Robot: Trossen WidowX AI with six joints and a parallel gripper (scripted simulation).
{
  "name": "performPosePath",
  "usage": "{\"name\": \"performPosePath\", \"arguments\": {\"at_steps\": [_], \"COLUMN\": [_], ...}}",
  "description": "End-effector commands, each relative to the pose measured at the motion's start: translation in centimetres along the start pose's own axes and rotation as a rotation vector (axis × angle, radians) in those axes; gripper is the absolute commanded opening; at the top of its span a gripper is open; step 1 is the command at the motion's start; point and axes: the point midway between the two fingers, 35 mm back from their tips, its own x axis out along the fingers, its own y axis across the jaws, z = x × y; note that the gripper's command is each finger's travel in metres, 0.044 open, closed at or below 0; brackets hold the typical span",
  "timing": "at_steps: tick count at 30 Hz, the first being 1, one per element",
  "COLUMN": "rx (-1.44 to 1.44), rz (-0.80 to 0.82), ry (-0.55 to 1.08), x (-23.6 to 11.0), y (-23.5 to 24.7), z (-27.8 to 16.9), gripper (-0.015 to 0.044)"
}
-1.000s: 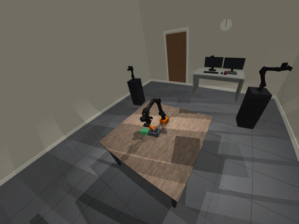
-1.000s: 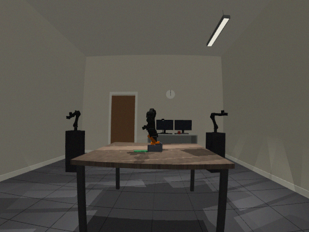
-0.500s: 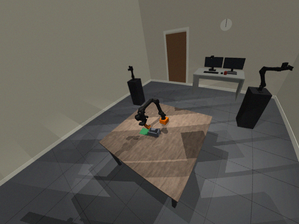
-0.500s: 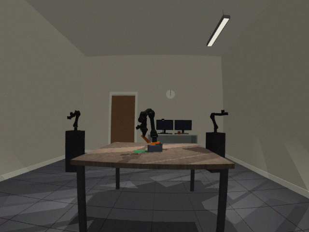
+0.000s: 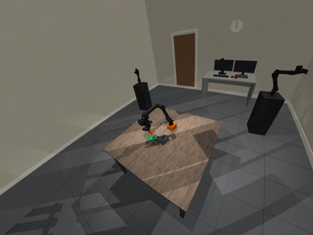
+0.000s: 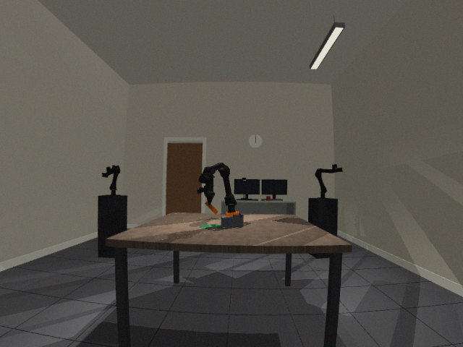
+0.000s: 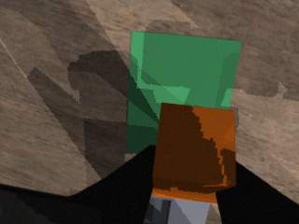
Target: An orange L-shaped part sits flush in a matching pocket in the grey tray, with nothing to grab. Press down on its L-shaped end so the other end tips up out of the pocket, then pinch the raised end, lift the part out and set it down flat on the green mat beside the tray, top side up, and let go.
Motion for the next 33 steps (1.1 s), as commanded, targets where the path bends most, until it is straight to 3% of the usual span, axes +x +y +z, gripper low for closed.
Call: {"name": "performPosePath", "arguments": {"at_steps": [1, 33], "rx": [-0.005, -0.005], "rz": [-0.008, -0.008], "ry": [0.005, 0.005], "x": [0.6, 5.7], "y": [0.0, 0.0], "z": [0.1, 0.1], "gripper": [0.0, 0.0]}}
